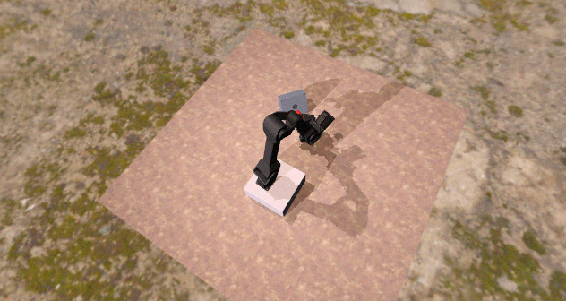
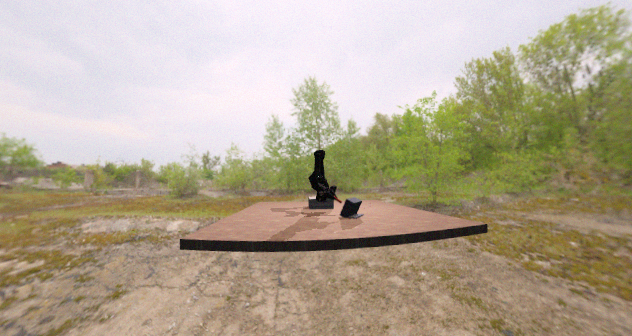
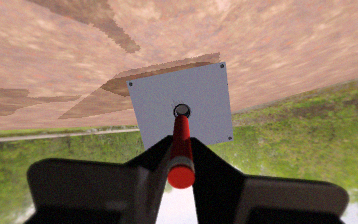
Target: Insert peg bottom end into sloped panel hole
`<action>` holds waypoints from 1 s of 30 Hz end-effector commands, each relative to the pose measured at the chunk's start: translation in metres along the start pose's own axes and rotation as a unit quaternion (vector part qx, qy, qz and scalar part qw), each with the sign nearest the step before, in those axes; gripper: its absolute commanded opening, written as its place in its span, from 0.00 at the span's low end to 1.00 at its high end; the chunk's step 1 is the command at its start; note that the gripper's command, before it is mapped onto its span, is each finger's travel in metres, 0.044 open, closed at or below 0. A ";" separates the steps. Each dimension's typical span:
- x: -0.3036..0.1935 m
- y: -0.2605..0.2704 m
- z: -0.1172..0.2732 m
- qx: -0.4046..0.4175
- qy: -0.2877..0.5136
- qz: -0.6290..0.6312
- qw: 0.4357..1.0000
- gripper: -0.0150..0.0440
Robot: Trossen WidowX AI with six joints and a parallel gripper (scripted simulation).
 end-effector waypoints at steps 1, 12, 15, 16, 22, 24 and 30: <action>0.002 -0.001 -0.004 -0.004 0.005 -0.003 1.000 0.25; 0.003 -0.001 -0.010 -0.003 0.015 0.001 1.000 0.25; 0.003 -0.001 -0.012 -0.003 0.018 0.002 1.000 0.25; 0.003 -0.001 -0.013 -0.003 0.020 0.002 1.000 0.25; 0.005 -0.001 -0.016 -0.003 0.026 0.004 1.000 0.25; 0.005 -0.001 -0.017 -0.003 0.027 0.004 1.000 0.25; 0.005 -0.001 -0.023 -0.003 0.028 0.006 1.000 0.25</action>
Point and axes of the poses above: the point midway between the two fingers, 35 mm back from their tips, its own z axis back along the fingers, its own y axis across the jaws, x = y × z, the point moved 9 cm from there along z, back along the fingers, and after that the axes turned 1 degree about z, right-handed, at the moved point
